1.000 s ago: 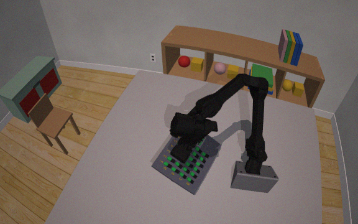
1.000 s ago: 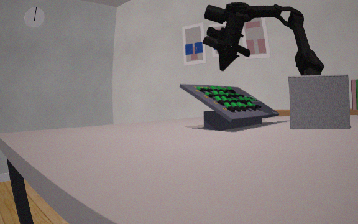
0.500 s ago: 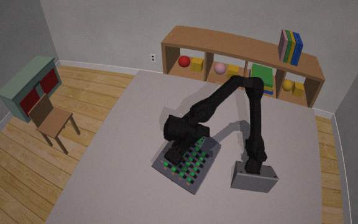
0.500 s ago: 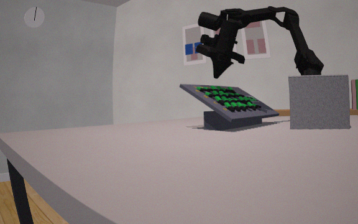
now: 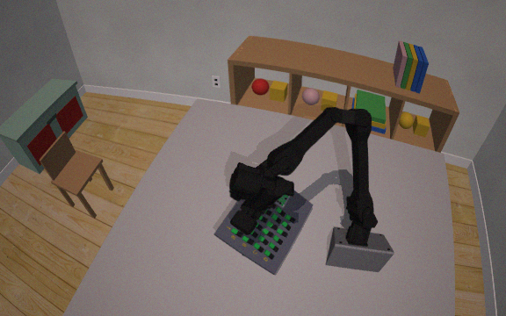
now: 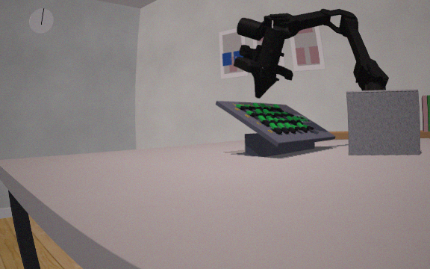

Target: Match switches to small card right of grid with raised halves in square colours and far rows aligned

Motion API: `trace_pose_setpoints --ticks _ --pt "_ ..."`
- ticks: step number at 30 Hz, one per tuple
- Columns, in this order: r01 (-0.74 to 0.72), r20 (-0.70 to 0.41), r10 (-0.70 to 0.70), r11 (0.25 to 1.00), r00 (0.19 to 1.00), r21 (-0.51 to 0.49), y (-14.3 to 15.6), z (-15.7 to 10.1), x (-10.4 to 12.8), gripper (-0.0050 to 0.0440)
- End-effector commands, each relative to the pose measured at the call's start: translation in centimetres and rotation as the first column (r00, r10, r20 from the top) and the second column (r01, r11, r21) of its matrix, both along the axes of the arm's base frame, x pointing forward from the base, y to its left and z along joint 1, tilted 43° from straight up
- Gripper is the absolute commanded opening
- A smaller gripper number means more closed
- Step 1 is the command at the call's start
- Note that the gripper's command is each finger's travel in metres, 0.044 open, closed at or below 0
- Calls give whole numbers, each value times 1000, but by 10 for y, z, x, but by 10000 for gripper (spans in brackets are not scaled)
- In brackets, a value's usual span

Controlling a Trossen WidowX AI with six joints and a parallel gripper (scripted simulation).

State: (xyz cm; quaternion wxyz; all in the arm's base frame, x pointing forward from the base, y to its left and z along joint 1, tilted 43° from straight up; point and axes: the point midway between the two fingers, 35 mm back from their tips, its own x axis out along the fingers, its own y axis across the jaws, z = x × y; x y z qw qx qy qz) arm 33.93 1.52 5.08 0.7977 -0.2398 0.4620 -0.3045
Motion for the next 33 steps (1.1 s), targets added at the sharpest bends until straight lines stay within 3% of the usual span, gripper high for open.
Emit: trace_pose_setpoints --ticks 1,33 --pt "2 -14 -2 1000 1000 -2 -4 -5 -1 0" --pt "2 -14 -2 1000 1000 -2 -11 -11 3 0"
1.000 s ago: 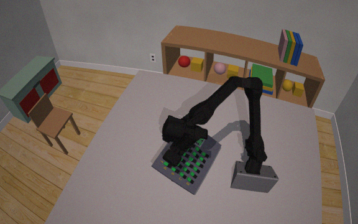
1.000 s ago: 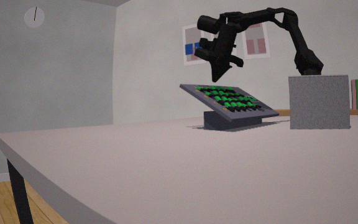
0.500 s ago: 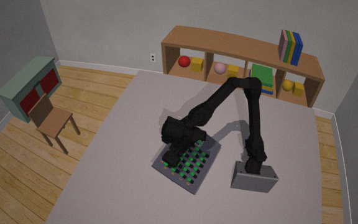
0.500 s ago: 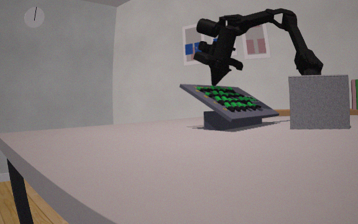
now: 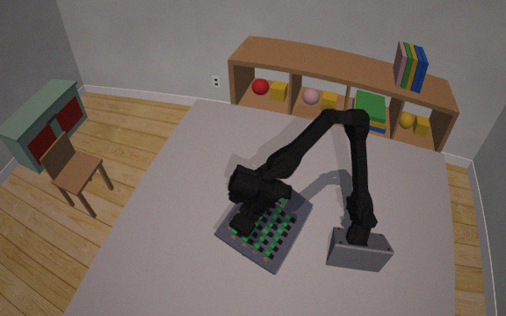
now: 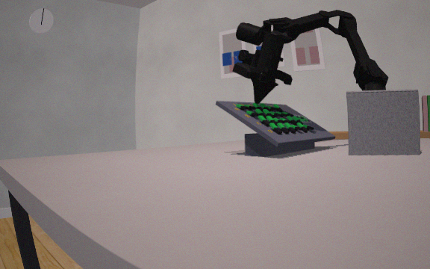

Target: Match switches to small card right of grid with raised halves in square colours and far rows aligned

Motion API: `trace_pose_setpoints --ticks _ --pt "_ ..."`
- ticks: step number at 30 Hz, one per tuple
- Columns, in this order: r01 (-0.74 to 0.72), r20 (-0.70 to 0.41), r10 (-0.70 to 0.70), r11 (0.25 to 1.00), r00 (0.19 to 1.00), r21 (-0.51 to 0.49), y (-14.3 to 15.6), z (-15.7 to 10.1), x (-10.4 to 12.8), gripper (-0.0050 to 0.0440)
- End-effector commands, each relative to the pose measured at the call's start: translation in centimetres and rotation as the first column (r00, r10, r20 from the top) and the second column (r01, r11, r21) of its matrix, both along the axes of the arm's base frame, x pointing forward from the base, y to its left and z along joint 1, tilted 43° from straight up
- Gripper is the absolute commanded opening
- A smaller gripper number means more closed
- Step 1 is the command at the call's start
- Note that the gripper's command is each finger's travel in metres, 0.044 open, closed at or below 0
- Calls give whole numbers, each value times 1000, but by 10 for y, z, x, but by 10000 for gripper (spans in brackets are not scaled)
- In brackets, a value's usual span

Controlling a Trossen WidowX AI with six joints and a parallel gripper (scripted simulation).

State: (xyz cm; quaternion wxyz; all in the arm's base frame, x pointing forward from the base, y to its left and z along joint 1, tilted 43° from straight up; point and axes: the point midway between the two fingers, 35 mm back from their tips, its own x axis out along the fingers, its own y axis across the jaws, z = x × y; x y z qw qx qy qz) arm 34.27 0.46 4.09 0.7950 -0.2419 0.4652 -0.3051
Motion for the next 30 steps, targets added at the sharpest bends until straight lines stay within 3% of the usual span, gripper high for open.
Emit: trace_pose_setpoints --ticks 1,30 --pt "0 -5 0 1000 1000 1 -1 -1 -1 0" --pt "0 -5 0 1000 1000 1 -2 -3 0 0"
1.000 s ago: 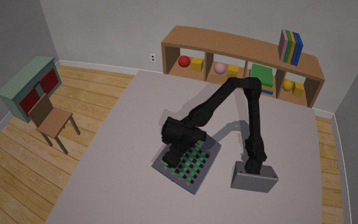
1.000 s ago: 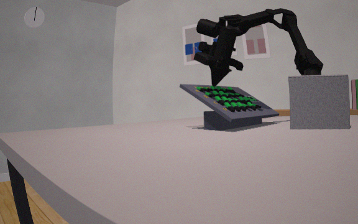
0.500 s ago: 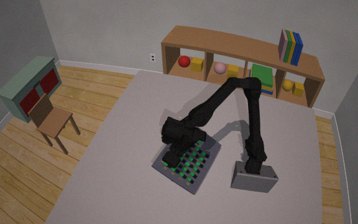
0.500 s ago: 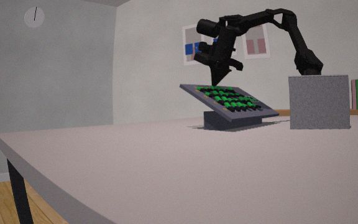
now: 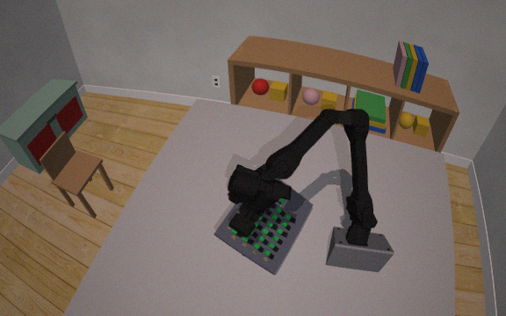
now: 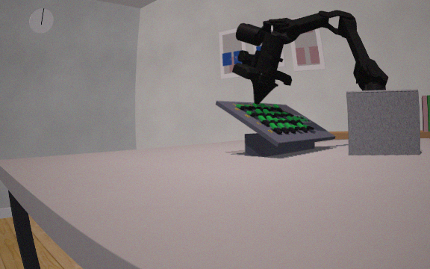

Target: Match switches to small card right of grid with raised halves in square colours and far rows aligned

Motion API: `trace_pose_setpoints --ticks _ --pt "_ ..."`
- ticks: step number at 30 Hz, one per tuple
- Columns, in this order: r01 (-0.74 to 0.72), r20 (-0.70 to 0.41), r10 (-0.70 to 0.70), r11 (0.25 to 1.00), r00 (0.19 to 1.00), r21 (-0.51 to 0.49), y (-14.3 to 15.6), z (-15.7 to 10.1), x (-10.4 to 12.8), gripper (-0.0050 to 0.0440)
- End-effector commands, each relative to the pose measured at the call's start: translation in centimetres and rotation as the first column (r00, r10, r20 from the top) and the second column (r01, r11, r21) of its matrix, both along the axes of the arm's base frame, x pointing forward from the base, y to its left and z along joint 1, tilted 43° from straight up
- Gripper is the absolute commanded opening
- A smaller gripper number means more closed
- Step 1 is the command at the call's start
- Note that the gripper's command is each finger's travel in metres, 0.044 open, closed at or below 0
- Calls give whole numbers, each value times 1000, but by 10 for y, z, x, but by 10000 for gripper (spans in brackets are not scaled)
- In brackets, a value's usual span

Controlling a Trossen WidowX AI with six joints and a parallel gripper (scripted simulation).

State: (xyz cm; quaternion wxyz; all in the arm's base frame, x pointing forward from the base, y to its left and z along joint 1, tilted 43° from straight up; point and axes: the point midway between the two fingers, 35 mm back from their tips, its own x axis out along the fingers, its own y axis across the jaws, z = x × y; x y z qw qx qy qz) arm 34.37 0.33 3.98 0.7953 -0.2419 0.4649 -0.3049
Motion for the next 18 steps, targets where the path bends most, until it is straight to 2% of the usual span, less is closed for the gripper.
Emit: trace_pose_setpoints --ticks 1,18 --pt "1 -6 -1 1000 1000 1 -1 -2 -1 0" --pt "1 -6 -1 1000 1000 1 -3 -3 0 0"
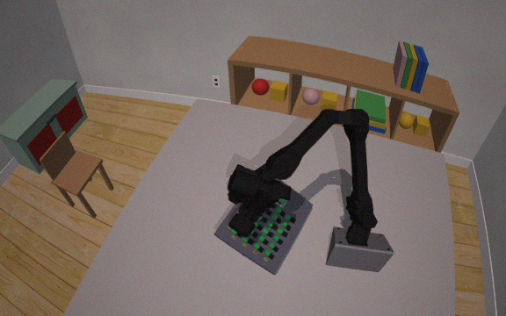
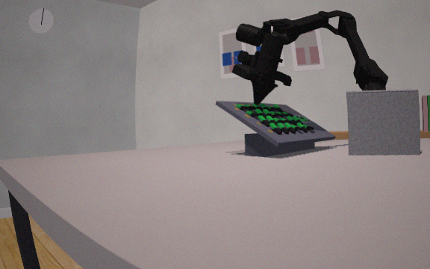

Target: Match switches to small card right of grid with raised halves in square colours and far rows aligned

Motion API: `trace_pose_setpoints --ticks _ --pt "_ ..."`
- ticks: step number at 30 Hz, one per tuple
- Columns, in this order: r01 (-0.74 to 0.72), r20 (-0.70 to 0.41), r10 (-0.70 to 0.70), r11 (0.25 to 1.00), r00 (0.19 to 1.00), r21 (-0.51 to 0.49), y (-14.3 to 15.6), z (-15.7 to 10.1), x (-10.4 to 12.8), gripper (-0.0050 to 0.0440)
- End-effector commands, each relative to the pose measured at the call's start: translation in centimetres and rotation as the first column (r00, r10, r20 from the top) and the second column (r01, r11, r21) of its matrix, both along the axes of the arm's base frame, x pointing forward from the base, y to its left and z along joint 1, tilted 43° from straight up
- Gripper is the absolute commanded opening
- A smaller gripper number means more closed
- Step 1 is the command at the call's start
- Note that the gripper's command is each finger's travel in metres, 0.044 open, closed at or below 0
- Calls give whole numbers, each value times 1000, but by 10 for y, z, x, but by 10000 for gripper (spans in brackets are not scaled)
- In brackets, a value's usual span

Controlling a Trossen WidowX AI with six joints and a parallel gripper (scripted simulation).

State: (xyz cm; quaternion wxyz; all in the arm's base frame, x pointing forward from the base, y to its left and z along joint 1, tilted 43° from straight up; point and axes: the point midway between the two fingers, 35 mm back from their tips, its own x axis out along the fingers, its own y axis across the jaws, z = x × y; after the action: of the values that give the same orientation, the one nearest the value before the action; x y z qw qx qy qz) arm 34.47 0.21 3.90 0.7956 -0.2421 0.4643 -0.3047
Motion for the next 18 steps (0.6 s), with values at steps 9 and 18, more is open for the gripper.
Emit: trace_pose_setpoints --ticks 9,18 --pt "2 -7 -2 1000 1000 1 -2 -3 0 0" --pt "2 -7 -2 1000 1000 1 -3 -3 0 0"
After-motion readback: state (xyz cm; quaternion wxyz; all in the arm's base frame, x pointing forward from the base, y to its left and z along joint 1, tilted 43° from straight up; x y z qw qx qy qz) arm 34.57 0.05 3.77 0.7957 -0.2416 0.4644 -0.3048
